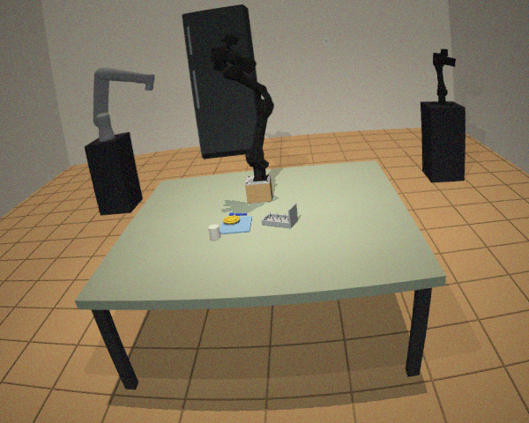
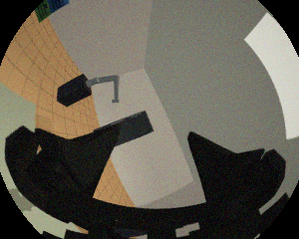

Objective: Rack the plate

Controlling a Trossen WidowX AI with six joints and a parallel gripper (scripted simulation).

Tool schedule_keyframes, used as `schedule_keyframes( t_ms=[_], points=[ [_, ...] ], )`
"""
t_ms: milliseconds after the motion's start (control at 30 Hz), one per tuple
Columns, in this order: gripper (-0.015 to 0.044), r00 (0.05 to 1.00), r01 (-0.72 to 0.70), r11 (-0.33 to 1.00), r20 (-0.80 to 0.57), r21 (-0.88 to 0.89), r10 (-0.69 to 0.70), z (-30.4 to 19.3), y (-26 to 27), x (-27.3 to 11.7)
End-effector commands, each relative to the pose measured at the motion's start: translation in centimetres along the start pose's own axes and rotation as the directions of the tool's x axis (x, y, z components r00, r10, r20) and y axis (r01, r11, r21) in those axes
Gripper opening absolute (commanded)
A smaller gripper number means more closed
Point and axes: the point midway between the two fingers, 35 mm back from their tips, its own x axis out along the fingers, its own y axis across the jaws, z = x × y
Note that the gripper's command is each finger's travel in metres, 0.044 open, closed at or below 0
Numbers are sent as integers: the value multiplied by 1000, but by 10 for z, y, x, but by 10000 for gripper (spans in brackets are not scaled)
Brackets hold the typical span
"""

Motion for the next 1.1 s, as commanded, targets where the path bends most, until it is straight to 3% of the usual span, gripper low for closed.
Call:
schedule_keyframes(
  t_ms=[0,433,1067],
  points=[
    [400,1000,2,1000,2,-4,-2,1,0,0],
    [400,987,148,925,117,-350,-113,58,7,-16],
    [400,932,360,574,314,-735,-181,125,27,-46]
  ],
)
